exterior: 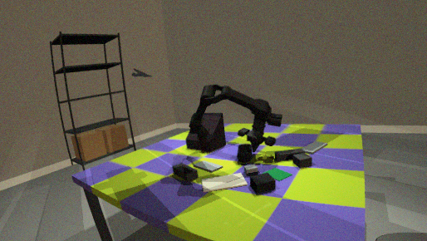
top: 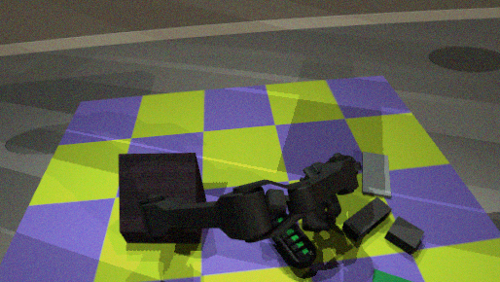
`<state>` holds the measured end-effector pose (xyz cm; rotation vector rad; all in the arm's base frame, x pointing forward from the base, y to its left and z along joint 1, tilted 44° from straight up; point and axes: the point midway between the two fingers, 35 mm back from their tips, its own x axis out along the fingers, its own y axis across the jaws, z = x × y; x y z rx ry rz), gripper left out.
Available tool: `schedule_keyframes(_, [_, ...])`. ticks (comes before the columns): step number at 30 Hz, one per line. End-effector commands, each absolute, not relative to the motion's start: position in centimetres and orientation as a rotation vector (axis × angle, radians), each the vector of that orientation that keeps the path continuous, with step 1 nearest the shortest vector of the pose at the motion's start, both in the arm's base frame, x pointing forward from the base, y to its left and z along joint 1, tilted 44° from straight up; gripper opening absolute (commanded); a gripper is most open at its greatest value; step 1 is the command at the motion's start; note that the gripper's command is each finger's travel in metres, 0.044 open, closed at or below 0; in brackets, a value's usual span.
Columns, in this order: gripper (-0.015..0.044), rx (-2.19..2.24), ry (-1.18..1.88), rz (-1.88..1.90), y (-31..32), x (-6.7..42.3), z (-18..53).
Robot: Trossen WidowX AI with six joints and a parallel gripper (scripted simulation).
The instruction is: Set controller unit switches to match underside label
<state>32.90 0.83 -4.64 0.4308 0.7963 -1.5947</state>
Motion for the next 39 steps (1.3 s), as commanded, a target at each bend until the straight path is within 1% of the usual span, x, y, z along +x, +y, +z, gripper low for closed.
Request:
schedule_keyframes(1, [0.0000,0.426,0.801,-1.611,0.5,32.5,-4.8])
schedule_keyframes(17, [0.0000,0.426,0.801,-1.611,0.5,32.5,-4.8])
schedule_keyframes(27, [0.0000,0.432,0.800,-1.604,4.1,37.5,-2.3])
schedule_keyframes(31, [0.0000,0.431,0.801,-1.608,5.3,38.8,-1.3])
schedule_keyframes(35, [0.0000,0.425,0.804,-1.605,5.4,38.7,-1.2])
schedule_keyframes(39, [0.0000,0.297,0.876,-1.543,5.5,37.0,-1.5])
